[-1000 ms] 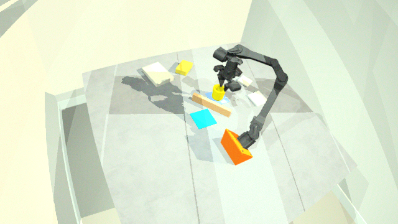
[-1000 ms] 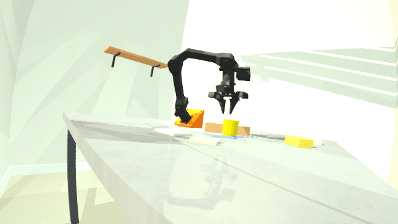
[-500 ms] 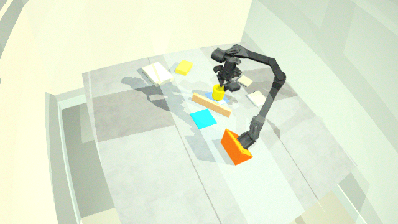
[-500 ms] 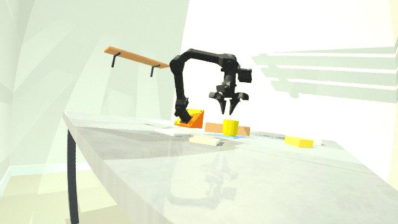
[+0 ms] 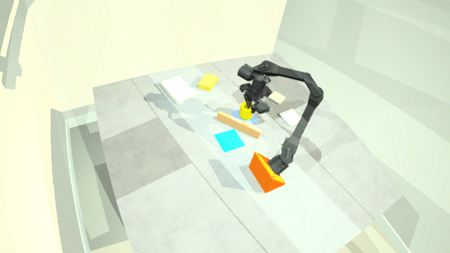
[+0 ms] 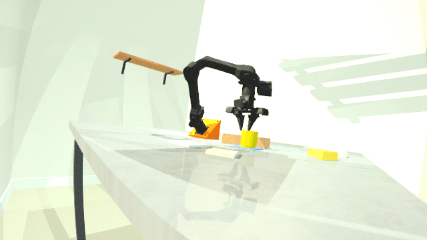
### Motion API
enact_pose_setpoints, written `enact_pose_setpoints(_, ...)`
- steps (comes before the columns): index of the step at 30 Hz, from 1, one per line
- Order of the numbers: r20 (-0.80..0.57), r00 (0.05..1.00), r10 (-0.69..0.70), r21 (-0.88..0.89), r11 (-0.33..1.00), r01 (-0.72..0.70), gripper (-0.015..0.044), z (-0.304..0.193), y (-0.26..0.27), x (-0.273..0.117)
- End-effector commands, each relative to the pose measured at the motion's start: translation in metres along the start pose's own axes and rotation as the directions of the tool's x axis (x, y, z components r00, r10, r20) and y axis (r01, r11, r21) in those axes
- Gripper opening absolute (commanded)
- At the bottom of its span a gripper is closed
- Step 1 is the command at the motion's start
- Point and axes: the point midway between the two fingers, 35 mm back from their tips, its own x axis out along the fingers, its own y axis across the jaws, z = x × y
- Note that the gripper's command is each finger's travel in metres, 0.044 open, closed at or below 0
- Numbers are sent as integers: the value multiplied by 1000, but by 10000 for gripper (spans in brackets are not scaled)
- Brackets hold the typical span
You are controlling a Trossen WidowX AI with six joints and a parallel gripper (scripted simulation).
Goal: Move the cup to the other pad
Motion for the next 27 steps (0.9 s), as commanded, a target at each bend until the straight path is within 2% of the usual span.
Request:
enact_pose_setpoints(1,5,1000,1,-6,1000,0,166,1,-1,8)
enact_pose_setpoints(22,8,1000,0,-5,1000,0,166,2,-2,33)
enact_pose_setpoints(27,3,1000,-1,1,1000,1,133,1,-2,31)
